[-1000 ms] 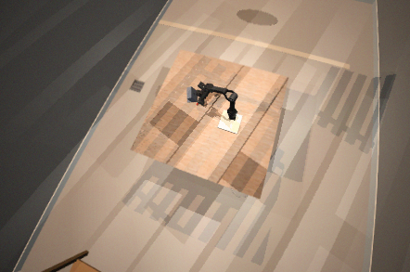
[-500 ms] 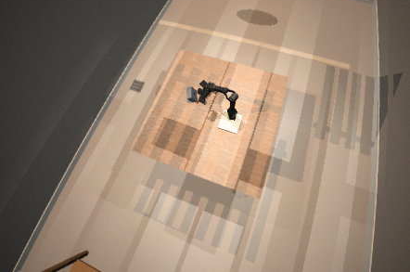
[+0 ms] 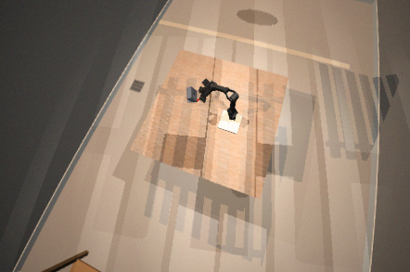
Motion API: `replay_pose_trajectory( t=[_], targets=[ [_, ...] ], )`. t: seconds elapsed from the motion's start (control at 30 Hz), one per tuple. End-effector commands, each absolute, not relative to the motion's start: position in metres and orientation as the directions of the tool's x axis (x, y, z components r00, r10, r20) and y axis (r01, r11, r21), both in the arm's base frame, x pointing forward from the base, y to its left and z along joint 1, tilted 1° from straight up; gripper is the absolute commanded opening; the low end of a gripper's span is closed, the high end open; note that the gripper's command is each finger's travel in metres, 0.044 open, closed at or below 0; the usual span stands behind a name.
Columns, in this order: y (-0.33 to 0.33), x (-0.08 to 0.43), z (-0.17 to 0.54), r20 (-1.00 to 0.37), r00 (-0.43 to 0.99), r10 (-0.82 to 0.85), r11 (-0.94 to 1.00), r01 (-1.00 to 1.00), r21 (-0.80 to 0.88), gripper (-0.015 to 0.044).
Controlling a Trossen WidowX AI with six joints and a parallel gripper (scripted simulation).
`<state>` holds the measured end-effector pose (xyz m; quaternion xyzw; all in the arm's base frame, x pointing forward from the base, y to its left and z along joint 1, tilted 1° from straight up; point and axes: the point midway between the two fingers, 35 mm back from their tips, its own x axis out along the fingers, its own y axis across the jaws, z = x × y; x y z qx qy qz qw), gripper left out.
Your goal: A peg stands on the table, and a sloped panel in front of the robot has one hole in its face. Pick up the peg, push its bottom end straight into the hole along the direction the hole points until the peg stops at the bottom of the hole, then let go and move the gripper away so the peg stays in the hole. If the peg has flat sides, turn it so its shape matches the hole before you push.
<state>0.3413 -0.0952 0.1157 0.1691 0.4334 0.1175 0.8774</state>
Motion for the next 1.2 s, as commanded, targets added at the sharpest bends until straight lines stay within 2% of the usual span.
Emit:
replay_pose_trajectory(
  t=[0.0,1.17],
  targets=[
    [-0.100,0.340,0.119,-0.703,0.619,0.350,0.915,-0.067,0.397,0.0000],
    [-0.142,0.325,0.123,-0.582,0.752,0.311,0.906,-0.050,0.420,0.0000]
  ],
)
